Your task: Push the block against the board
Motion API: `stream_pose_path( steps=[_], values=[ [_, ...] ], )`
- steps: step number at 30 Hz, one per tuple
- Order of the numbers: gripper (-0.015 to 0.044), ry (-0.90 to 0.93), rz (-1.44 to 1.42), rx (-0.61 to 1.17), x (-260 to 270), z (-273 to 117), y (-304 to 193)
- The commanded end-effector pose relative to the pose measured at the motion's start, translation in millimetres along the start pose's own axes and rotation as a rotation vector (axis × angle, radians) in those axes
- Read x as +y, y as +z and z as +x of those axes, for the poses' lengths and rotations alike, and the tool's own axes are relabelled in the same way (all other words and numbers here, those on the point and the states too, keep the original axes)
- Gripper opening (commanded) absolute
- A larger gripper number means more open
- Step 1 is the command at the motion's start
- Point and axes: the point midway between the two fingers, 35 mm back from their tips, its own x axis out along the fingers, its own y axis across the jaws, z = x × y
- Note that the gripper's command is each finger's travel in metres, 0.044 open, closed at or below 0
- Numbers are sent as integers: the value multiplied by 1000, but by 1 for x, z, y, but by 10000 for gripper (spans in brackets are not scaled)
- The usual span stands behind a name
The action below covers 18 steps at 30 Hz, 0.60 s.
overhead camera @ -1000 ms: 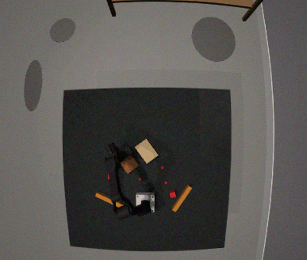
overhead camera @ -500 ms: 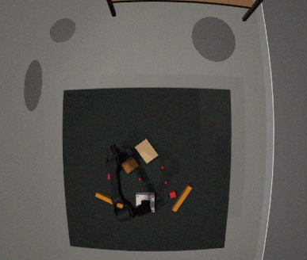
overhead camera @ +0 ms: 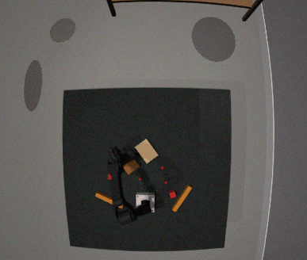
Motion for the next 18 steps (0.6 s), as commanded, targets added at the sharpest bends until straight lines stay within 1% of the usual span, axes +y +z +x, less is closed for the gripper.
stream_pose_path(
  steps=[1, 10, 18],
  values=[
    [0, 5, -4, 12, 1, 3, -9],
    [0, 5, -4, 12, 1, 3, -20],
    [0, 5, -4, 12, 1, 3, -11]
  ],
)
